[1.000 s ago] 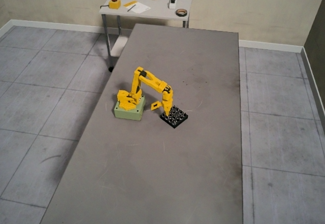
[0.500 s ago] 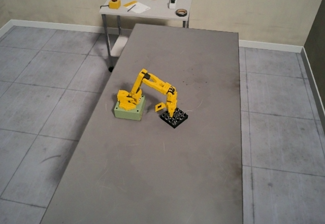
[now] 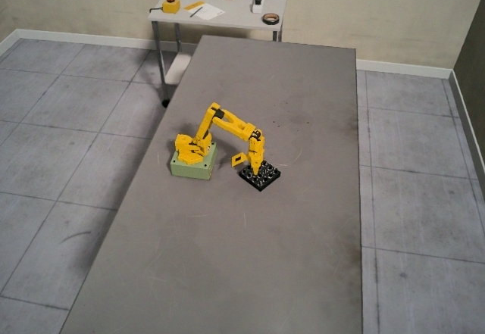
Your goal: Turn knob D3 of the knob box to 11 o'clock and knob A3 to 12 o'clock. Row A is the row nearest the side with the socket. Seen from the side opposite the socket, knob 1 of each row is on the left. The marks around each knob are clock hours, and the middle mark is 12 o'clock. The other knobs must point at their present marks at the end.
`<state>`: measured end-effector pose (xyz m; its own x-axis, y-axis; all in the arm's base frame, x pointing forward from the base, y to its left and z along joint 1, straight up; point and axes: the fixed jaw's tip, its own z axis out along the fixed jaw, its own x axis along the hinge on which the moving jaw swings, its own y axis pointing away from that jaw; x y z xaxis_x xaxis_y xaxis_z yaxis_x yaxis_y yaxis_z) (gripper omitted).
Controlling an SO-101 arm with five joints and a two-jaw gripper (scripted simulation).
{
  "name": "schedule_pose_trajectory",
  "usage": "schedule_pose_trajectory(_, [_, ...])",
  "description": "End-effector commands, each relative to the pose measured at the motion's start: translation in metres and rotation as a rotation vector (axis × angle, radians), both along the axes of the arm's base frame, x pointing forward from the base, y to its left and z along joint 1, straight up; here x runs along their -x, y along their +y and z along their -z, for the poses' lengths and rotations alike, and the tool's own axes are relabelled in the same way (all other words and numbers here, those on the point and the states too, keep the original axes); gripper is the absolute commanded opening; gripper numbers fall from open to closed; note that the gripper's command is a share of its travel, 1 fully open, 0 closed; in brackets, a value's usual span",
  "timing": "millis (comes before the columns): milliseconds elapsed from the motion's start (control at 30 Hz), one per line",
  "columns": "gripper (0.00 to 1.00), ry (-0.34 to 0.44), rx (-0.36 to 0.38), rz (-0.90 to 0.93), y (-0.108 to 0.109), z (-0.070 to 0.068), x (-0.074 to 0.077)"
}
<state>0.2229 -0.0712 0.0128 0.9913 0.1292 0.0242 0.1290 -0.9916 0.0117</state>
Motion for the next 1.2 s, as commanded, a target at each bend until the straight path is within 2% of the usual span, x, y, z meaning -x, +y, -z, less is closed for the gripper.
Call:
schedule_pose_trajectory(0, [0.1, 0.023, -0.007, -0.018, 0.003, 0.003, 0.002])
schedule_pose_trajectory(800, [0.1, 0.023, -0.007, -0.018, 0.003, 0.017, 0.001])
schedule_pose_trajectory(1167, [0.1, 0.023, -0.007, -0.018, 0.003, 0.018, 0.001])
